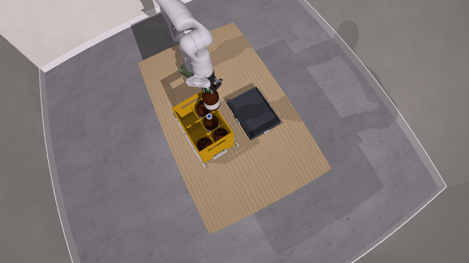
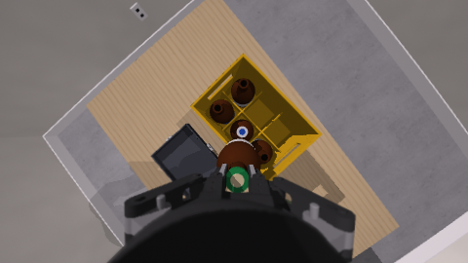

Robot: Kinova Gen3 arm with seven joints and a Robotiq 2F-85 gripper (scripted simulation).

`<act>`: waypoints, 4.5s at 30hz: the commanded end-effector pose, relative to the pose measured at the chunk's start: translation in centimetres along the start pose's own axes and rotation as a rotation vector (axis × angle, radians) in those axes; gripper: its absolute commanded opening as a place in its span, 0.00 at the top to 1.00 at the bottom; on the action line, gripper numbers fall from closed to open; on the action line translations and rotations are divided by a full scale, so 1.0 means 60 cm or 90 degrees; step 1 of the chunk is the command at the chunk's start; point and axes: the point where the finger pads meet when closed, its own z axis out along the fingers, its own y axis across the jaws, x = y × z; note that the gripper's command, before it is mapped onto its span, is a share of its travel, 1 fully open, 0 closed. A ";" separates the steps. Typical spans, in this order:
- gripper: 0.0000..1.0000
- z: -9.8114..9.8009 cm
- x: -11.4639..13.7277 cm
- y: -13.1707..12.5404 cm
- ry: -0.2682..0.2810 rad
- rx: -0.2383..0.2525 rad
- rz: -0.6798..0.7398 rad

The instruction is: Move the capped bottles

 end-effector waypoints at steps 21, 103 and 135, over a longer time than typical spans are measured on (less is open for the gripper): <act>1.00 0.000 -0.041 -0.050 0.003 -0.001 -0.002; 1.00 0.001 -0.170 -0.206 0.004 0.000 -0.001; 1.00 0.008 -0.205 -0.246 0.003 0.000 -0.003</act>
